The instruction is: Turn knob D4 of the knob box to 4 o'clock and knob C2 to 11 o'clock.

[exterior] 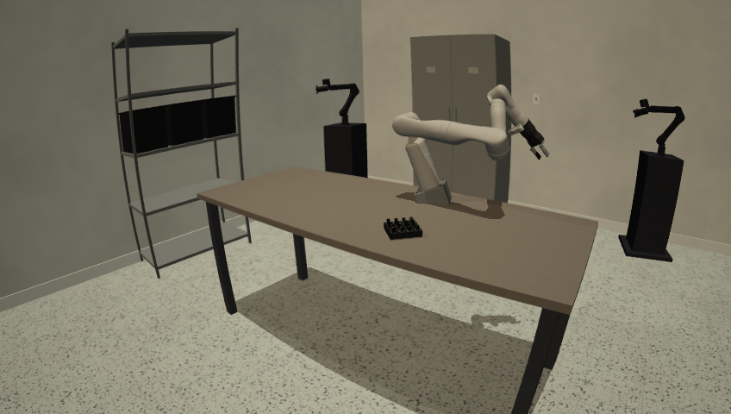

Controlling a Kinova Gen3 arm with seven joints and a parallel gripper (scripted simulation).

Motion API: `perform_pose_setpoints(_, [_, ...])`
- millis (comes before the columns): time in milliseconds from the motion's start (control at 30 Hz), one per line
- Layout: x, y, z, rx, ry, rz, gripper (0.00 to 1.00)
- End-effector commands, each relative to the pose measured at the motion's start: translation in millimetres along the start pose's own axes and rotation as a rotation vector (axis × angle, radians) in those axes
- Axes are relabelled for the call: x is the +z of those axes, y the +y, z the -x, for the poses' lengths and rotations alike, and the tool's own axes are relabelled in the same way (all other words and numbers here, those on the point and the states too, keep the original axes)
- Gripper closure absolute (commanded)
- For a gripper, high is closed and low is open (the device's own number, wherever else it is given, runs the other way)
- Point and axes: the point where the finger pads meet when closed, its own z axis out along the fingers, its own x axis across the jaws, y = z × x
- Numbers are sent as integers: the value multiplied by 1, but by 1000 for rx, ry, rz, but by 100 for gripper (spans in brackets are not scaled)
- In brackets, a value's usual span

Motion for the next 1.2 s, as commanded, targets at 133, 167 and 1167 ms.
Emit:
perform_pose_setpoints(133, [-1, 1, 1, 0, -2, 2, 0])
perform_pose_setpoints(167, [-1, 1, 1, 0, -2, 2, 0])
perform_pose_setpoints(1167, [-1, -3, 3, -9, -1, -8, 0])
